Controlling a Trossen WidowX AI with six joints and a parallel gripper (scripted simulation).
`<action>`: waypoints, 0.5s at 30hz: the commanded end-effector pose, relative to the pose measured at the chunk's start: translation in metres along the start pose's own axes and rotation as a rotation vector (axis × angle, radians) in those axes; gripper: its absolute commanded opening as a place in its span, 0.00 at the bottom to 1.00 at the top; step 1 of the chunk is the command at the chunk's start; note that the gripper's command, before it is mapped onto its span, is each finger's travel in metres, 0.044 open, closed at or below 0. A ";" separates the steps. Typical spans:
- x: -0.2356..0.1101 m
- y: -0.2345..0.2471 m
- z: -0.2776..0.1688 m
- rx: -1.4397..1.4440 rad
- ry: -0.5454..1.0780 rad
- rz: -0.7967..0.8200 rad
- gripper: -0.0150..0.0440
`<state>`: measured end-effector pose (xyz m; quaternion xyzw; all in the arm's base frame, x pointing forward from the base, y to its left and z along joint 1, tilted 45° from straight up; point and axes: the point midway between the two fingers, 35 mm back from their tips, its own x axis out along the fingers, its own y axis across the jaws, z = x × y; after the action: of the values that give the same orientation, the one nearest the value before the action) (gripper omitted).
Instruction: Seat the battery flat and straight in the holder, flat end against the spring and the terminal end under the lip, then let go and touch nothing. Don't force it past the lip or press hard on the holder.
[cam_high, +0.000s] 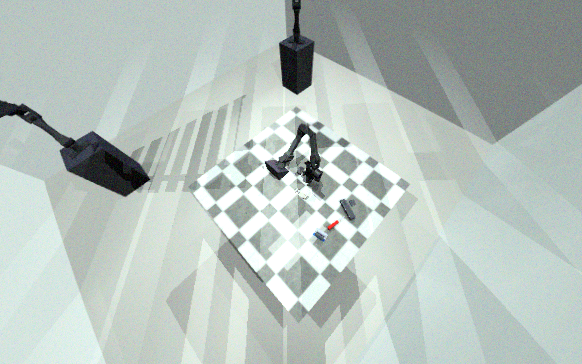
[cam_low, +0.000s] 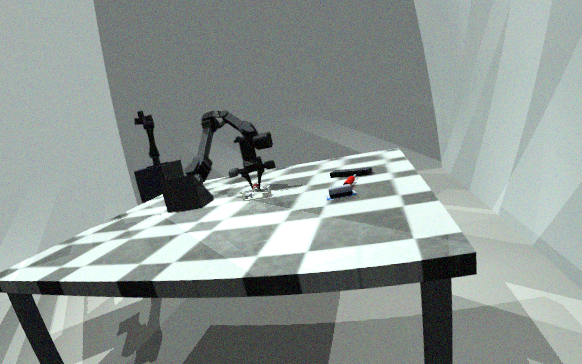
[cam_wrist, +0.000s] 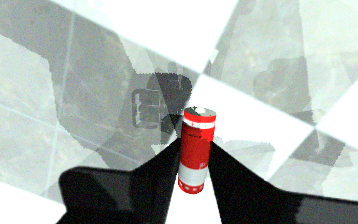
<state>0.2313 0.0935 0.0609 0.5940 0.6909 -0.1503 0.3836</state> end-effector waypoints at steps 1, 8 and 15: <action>-0.006 0.001 0.001 -0.002 0.000 -0.003 0.40; -0.046 0.000 0.001 0.003 0.001 -0.001 0.40; -0.051 0.003 0.010 -0.090 -0.002 -0.001 0.40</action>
<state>0.2328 0.0586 0.0926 0.5883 0.6936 -0.1377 0.3923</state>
